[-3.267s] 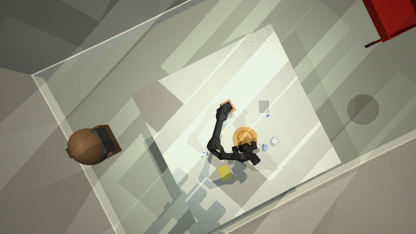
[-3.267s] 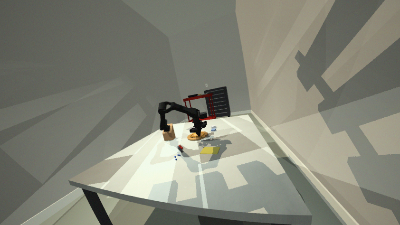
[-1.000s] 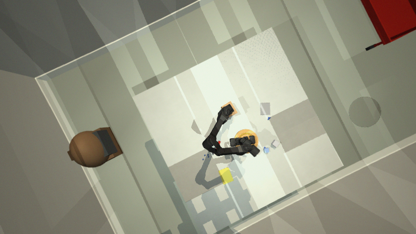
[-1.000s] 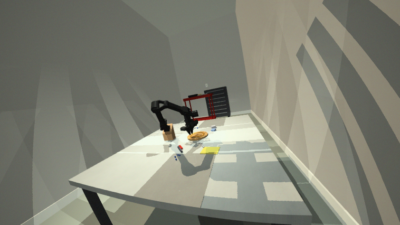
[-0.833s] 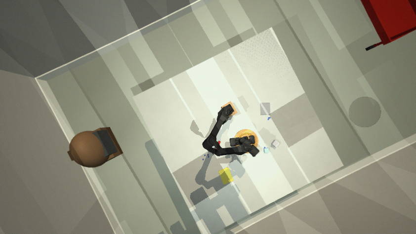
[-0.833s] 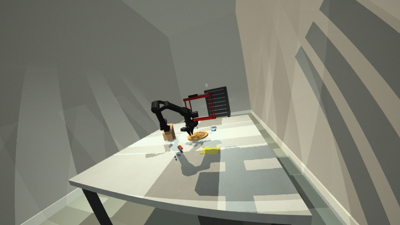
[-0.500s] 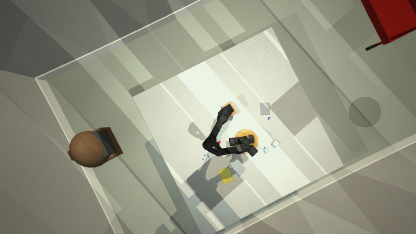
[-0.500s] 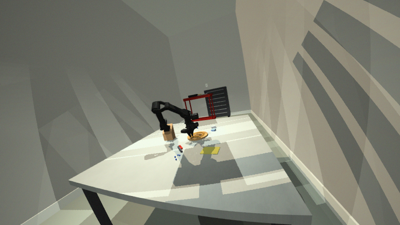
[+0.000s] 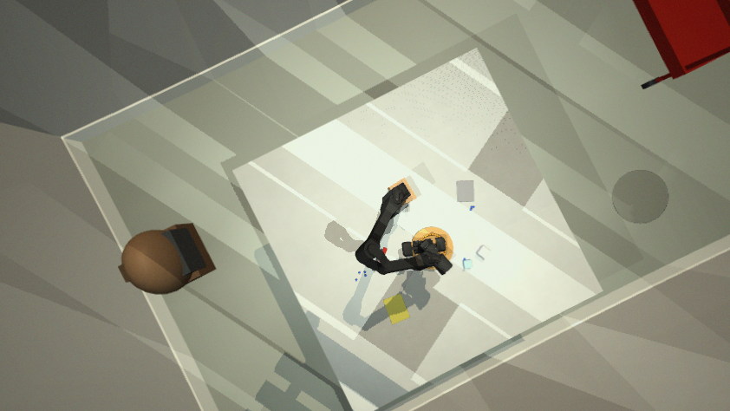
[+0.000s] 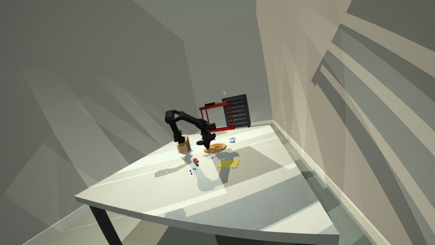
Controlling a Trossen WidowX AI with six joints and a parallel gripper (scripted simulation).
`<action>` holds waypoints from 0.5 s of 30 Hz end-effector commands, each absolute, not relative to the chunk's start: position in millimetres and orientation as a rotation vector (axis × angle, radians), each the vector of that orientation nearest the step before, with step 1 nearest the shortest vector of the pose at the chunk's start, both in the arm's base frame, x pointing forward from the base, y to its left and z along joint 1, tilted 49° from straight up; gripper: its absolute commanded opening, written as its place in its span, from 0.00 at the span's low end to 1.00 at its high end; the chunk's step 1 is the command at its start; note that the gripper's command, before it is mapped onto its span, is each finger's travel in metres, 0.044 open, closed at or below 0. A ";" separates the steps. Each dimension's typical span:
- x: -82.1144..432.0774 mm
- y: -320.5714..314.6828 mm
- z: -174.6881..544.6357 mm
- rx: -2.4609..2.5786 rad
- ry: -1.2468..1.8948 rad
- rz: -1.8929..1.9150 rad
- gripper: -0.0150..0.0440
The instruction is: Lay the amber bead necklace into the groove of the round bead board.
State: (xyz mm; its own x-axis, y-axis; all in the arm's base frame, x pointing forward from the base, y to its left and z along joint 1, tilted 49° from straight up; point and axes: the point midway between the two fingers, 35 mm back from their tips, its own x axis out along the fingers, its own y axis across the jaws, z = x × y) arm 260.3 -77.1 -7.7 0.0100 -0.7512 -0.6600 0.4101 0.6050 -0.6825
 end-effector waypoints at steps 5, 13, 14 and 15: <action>261.1 -76.1 -8.0 -0.329 1.261 -0.930 0.25; 261.0 -74.7 -6.8 -0.331 1.261 -0.930 0.25; 260.9 -73.0 -5.2 -0.333 1.261 -0.931 0.25; 260.7 -71.3 -3.6 -0.335 1.261 -0.931 0.25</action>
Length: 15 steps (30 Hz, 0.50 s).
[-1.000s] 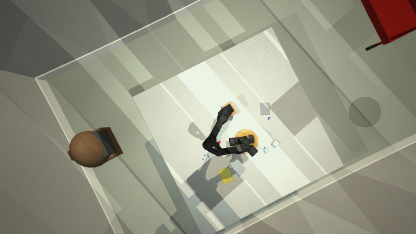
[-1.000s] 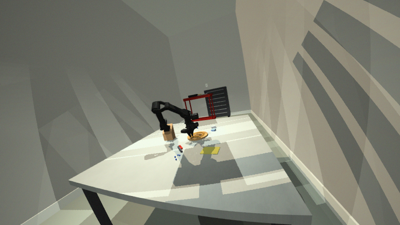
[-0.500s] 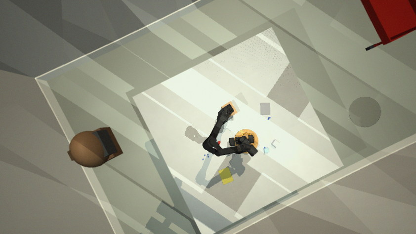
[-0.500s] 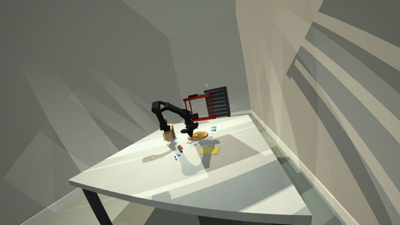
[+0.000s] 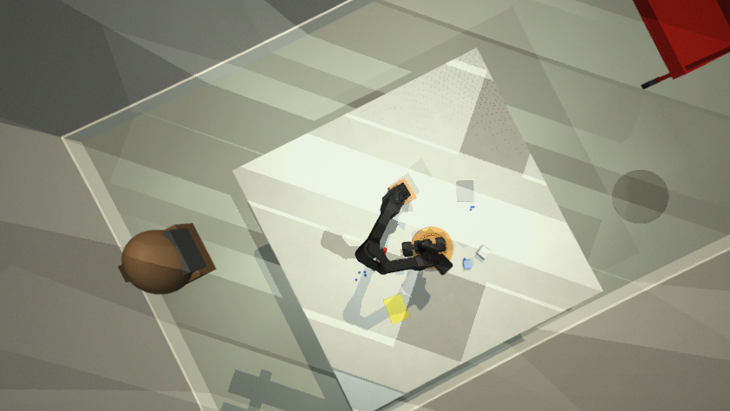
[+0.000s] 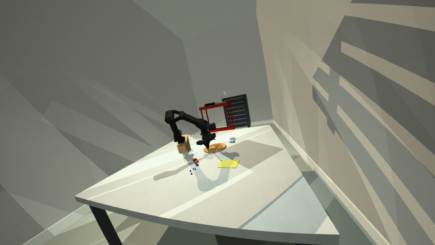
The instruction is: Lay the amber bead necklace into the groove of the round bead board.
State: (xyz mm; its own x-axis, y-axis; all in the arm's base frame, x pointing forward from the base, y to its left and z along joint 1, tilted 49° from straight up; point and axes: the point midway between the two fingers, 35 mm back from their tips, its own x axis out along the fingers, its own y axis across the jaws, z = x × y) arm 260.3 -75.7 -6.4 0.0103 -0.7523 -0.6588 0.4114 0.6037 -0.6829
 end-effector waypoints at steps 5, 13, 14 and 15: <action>260.6 -69.9 -2.3 -0.337 1.261 -0.931 0.25; 259.2 -77.3 -7.2 -0.337 1.261 -0.931 0.25; 259.0 -78.3 -7.9 -0.338 1.261 -0.931 0.25; 258.9 -79.0 -8.4 -0.338 1.261 -0.932 0.25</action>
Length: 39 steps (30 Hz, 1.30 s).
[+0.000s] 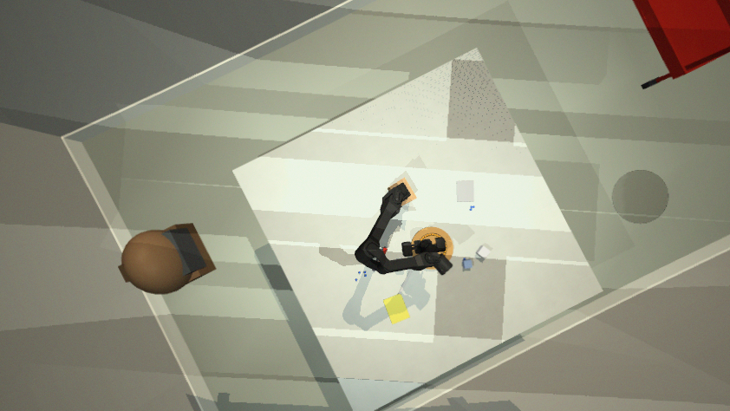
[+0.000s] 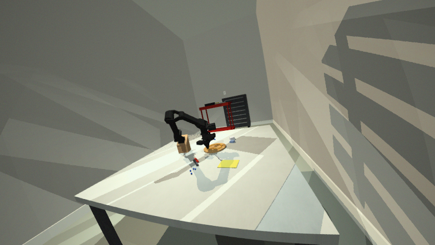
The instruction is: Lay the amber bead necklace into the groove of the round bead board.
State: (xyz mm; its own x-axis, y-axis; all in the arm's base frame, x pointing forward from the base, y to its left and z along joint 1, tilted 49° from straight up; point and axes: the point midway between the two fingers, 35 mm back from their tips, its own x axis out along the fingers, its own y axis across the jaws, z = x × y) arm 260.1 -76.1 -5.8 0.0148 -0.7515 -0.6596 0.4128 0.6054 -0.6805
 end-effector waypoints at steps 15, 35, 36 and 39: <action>259.6 -75.6 -5.3 -0.335 1.259 -0.932 0.88; 259.2 -70.2 -0.3 -0.351 1.270 -0.920 0.96; 261.0 -67.5 2.1 -0.393 1.296 -0.887 0.91; 269.4 -53.1 15.4 -0.617 1.428 -0.700 0.78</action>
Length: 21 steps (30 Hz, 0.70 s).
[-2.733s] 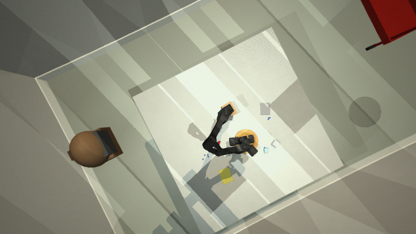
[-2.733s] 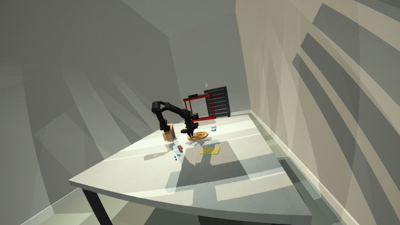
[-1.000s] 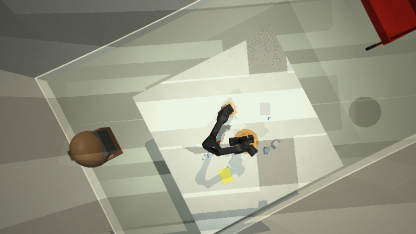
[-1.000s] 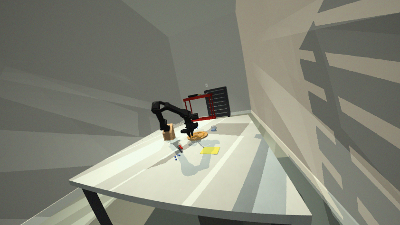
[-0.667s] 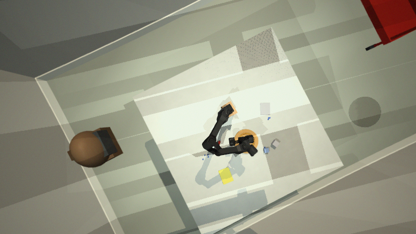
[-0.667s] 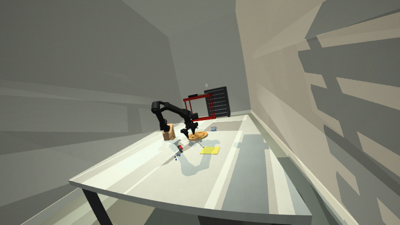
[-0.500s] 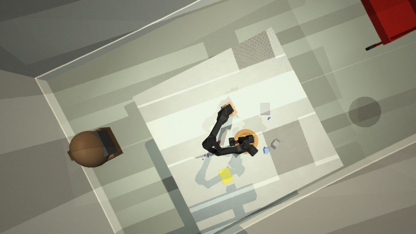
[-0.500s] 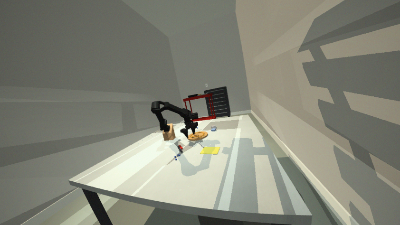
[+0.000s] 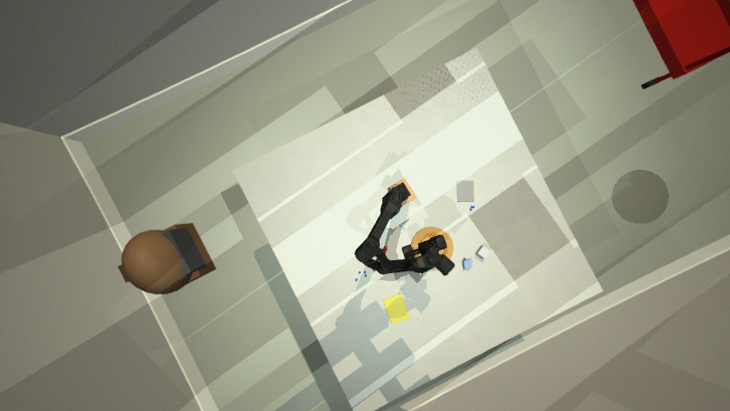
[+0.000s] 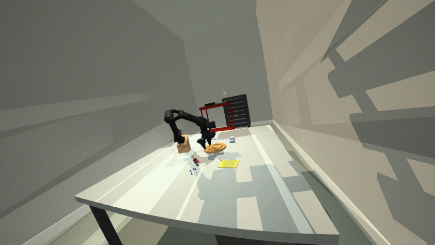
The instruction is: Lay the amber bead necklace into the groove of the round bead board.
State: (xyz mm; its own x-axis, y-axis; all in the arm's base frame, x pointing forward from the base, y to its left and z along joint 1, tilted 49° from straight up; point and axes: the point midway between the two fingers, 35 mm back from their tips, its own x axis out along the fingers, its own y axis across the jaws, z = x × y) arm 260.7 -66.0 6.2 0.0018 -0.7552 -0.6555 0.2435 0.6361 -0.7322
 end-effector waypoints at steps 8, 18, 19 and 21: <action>271.2 -49.4 19.0 -0.673 1.458 -0.651 0.46; 272.9 -56.9 12.8 -0.668 1.450 -0.653 0.46; 272.9 -57.6 12.1 -0.668 1.450 -0.653 0.46; 272.9 -59.7 10.3 -0.669 1.451 -0.653 0.46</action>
